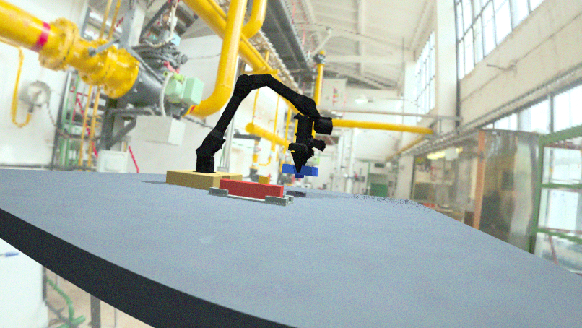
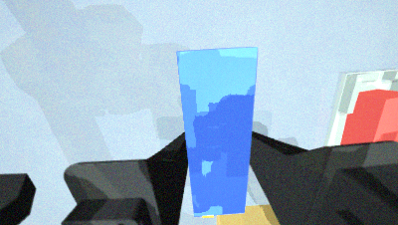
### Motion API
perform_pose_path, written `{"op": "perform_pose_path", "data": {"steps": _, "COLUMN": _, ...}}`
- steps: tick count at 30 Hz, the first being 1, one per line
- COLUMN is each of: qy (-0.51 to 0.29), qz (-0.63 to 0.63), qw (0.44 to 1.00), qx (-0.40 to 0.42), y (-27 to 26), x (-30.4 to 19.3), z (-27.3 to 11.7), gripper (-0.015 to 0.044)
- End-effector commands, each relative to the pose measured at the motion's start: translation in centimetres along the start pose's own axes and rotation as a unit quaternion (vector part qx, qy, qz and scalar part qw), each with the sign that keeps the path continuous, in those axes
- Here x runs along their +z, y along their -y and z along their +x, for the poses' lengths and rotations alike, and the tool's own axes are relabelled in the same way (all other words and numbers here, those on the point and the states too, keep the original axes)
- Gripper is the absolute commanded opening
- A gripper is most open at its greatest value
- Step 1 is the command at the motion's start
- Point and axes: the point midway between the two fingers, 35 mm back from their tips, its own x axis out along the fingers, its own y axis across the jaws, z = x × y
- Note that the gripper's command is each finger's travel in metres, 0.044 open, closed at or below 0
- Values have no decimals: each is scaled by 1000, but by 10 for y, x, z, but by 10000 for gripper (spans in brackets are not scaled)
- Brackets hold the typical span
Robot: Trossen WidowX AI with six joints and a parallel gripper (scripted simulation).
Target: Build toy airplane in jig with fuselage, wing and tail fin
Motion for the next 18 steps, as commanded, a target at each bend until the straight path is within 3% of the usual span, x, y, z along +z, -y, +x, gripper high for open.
{"op": "perform_pose_path", "data": {"steps": 1, "qy": 5, "qz": 1, "qw": 1000, "qx": 0, "y": 0, "x": 1, "z": -14, "gripper": 0}}
{"op": "perform_pose_path", "data": {"steps": 18, "qy": 5, "qz": 3, "qw": 1000, "qx": -3, "y": 2, "x": -5, "z": -61, "gripper": 0}}
